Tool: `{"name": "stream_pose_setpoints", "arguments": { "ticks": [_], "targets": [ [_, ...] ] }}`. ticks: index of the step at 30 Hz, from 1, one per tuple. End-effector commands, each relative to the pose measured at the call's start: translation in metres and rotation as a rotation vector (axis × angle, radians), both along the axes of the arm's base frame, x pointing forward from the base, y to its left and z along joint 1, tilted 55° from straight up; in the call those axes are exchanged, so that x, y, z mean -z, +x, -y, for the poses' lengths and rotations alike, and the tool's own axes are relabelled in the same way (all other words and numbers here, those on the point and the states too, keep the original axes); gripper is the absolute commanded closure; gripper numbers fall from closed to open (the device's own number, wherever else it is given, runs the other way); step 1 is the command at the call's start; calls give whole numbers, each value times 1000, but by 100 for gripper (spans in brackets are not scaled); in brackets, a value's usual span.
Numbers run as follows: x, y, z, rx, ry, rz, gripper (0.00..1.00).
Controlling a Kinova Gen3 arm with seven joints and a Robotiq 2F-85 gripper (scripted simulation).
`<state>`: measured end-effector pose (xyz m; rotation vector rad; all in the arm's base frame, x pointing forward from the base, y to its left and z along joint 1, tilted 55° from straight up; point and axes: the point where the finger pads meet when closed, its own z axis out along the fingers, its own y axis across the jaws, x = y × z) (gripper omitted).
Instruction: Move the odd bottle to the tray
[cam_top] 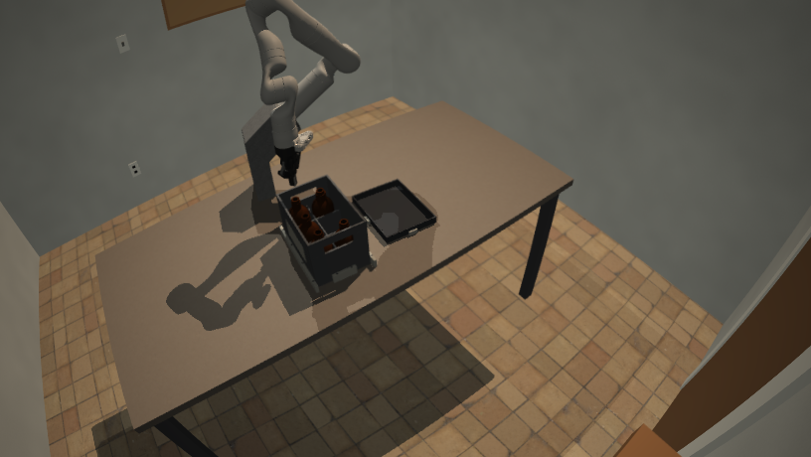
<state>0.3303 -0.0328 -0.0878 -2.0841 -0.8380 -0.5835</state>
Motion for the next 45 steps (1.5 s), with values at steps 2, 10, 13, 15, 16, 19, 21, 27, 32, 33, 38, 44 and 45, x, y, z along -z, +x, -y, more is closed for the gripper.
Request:
{"name": "stream_pose_setpoints", "arguments": {
  "ticks": [2,10,13,15,16,19,21,27,32,33,38,44,45],
  "targets": [
    [-1,-2,7,25,4,4,100],
    [-1,-2,7,25,4,4,36],
    [-1,-2,7,25,4,4,36],
    [-1,-2,7,25,4,4,36],
    [-1,-2,7,25,4,4,36],
    [-1,-2,7,25,4,4,36],
    [-1,-2,7,25,4,4,36],
    [-1,-2,7,25,4,4,36],
    [-1,-2,7,25,4,4,36],
    [-1,-2,7,25,4,4,36],
    [-1,-2,7,25,4,4,36],
    [-1,-2,7,25,4,4,36],
    [-1,-2,6,25,4,4,36]
  ]
}}
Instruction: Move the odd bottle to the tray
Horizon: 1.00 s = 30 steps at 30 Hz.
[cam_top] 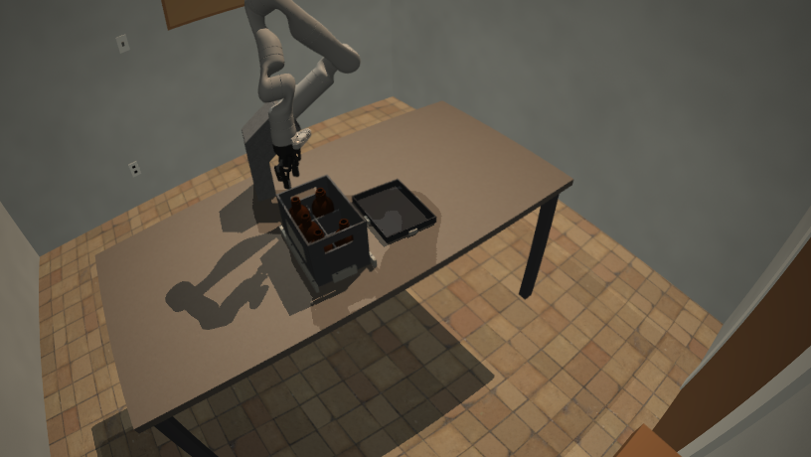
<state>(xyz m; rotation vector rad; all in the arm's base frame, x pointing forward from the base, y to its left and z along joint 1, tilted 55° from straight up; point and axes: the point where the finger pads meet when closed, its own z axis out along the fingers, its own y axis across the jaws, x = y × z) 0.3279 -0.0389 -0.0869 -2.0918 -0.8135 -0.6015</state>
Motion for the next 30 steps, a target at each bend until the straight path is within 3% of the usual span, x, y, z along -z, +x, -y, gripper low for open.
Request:
{"name": "stream_pose_setpoints", "arguments": {
  "ticks": [1,30],
  "targets": [
    [0,0,0,1,-1,0,36],
    [15,4,-20,1,-2,1,36]
  ]
}}
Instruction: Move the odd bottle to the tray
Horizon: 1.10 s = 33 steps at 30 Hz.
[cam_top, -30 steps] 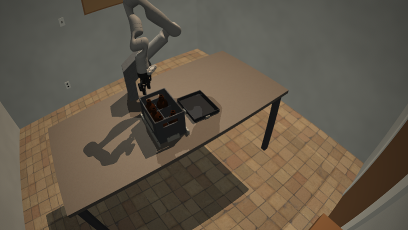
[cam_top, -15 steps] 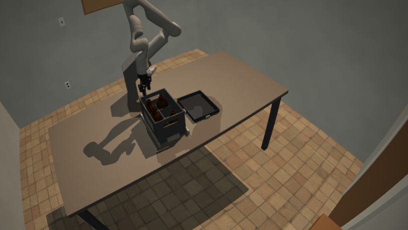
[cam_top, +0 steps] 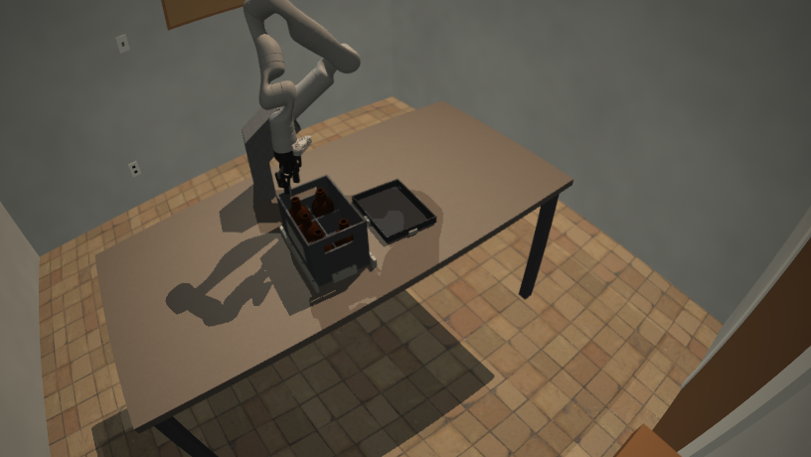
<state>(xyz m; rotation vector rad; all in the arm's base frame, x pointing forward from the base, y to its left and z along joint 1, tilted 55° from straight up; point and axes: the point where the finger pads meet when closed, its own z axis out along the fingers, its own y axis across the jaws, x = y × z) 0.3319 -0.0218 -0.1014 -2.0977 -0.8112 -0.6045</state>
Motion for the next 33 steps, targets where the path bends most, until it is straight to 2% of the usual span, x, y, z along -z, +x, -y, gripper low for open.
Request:
{"name": "stream_pose_setpoints", "arguments": {
  "ticks": [1,33],
  "targets": [
    [2,0,-4,-4,2,0,36],
    [11,3,-17,-4,2,0,36]
  ]
}}
